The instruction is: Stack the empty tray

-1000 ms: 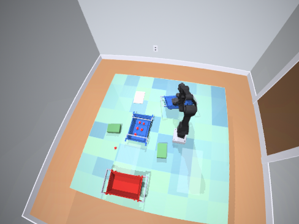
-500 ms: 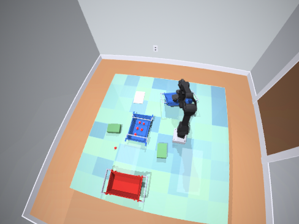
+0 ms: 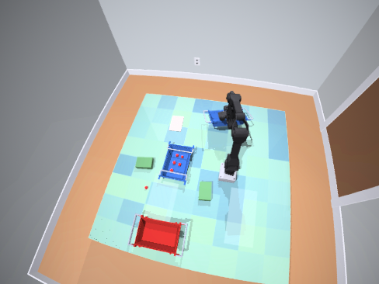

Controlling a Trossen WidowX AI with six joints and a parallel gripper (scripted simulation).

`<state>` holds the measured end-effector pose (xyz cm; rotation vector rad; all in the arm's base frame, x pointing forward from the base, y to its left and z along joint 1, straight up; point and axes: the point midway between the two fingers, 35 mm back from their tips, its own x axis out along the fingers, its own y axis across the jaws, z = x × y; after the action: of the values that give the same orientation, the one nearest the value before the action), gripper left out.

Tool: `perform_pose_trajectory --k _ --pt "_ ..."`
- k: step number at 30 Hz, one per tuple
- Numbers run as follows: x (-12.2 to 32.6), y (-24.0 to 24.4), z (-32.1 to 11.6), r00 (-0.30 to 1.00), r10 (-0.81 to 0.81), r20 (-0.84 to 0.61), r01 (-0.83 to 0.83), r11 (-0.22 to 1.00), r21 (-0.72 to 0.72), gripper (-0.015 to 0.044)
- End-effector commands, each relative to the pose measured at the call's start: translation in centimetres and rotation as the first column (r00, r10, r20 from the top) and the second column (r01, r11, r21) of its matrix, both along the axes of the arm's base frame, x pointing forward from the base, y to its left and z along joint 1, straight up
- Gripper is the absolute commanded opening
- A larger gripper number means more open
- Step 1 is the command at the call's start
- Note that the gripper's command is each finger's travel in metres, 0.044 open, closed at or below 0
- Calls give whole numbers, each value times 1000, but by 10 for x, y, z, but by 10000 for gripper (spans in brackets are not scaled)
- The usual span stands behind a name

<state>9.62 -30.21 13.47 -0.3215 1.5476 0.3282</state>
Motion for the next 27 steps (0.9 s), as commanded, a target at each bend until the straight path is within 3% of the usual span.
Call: perform_pose_trajectory --k 1,27 --pt "3 -9 20 1000 1 9 0 1000 -31 0" --pt "4 -13 31 1000 1 9 0 999 -32 0"
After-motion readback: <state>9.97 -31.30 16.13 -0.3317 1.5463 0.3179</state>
